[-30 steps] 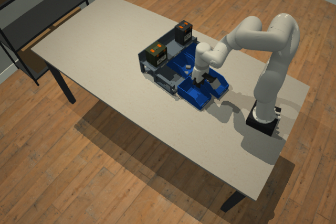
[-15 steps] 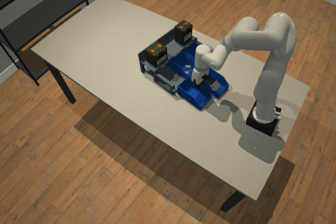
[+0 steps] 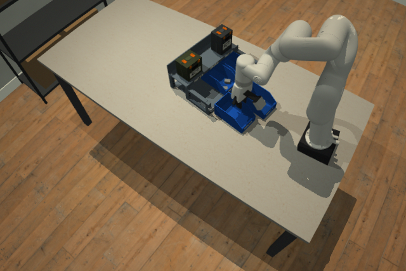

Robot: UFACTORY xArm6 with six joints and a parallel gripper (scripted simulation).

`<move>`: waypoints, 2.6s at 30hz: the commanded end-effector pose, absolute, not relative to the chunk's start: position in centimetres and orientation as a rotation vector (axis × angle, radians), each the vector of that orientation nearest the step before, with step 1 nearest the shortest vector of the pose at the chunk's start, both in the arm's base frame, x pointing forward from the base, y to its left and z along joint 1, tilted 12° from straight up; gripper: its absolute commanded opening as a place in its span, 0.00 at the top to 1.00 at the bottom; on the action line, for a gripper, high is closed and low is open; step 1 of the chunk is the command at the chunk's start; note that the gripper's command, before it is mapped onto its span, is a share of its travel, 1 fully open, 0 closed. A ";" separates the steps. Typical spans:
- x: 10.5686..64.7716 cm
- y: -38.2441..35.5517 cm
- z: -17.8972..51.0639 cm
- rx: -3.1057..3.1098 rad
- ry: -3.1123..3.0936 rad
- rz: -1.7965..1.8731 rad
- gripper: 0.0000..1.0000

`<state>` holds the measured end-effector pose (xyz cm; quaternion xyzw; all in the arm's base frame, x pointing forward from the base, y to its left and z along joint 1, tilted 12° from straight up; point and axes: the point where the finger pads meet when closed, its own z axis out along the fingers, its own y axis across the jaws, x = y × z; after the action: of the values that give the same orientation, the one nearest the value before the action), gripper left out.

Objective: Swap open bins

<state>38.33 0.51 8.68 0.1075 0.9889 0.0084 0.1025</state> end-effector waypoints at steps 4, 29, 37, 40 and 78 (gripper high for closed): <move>38.4 0.5 8.8 0.317 2.916 0.025 1.00; 38.4 0.5 8.8 0.317 2.916 0.025 1.00; 38.4 0.5 8.9 0.317 2.916 0.025 1.00; 38.4 0.5 9.0 0.317 2.916 0.025 1.00; 36.8 0.6 16.5 0.317 2.916 0.025 1.00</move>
<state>36.85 0.55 15.90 0.1075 0.9888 0.0084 0.1028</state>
